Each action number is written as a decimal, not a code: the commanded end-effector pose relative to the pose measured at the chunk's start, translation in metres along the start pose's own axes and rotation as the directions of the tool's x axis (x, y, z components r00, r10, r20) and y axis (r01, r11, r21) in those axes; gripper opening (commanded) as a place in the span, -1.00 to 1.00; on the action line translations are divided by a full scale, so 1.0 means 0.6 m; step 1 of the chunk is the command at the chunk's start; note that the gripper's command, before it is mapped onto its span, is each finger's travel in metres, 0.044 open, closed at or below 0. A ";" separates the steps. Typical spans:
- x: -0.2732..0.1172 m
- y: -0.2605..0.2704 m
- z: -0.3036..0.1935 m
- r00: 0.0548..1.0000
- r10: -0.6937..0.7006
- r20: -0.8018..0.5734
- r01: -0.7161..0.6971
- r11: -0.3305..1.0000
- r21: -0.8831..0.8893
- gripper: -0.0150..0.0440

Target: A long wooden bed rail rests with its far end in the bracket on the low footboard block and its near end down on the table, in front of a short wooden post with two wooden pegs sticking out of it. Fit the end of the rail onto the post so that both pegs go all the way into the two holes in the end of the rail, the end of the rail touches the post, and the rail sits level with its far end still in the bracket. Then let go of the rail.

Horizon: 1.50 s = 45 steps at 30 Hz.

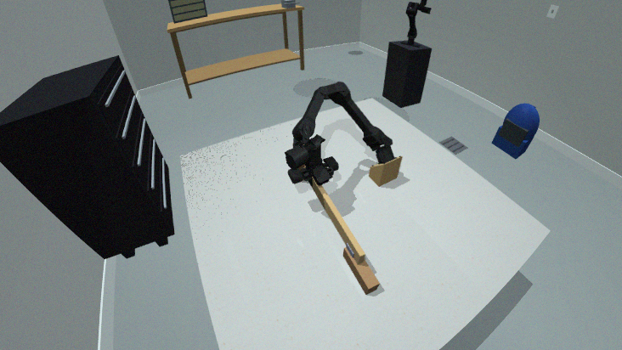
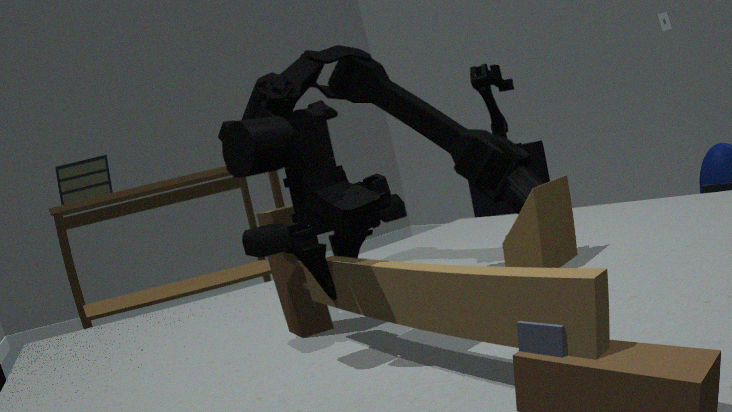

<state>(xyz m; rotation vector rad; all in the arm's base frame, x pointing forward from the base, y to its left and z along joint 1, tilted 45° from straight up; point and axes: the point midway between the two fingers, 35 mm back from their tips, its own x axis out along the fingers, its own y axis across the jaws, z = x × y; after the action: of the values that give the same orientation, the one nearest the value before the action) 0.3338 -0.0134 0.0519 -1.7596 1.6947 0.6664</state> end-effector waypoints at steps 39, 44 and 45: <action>-0.003 -0.001 -0.023 1.000 -0.004 -0.002 0.004 1.000 -0.005 -0.49; -0.002 -0.001 -0.026 1.000 -0.004 -0.002 0.004 1.000 -0.005 -0.49; -0.002 -0.001 -0.026 1.000 -0.004 -0.002 0.004 1.000 -0.005 -0.49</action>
<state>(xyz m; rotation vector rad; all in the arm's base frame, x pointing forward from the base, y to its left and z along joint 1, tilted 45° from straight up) 0.3334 -0.0232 0.0619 -1.7613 1.6952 0.6650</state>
